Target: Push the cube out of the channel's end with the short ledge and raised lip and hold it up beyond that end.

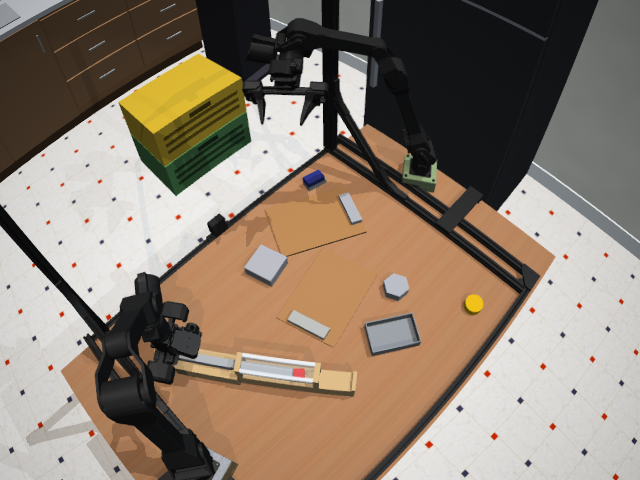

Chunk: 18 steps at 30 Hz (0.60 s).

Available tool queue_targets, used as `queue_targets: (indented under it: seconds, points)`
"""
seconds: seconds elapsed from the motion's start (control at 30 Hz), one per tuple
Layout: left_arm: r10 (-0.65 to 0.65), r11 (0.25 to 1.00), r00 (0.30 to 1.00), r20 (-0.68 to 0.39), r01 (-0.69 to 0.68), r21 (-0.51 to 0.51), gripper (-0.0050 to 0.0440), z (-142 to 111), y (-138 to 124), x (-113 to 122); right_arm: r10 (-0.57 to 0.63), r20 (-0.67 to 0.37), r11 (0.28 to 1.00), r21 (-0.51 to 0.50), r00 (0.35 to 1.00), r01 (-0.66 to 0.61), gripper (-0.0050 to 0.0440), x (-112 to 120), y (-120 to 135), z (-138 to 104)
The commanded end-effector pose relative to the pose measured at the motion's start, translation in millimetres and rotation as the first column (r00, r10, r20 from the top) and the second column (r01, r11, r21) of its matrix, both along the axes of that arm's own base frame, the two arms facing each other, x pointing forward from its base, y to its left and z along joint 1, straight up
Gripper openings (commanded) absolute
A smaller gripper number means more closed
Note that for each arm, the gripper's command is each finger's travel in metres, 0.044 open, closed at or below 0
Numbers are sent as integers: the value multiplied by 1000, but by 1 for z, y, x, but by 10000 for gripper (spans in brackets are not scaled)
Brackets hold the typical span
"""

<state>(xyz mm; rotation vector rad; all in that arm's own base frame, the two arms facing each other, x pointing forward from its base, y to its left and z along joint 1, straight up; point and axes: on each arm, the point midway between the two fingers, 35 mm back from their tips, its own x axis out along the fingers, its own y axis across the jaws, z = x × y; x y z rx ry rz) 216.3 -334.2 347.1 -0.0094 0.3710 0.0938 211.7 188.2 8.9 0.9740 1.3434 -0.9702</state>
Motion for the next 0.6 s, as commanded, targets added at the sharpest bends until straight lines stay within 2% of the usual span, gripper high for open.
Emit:
queue_targets:
  seconds: [0.0, 0.57]
  points:
    - [1, 1000, 1000, 3, -1, 1, 400, 0, 0, 0, -3, -1, 1000, -2, 1000, 3, 40, 0, -5, 0]
    - [1, 1000, 1000, 3, -1, 1, 400, 0, 0, 0, -4, -1, 1000, -2, 1000, 4, 40, 7, -27, 0]
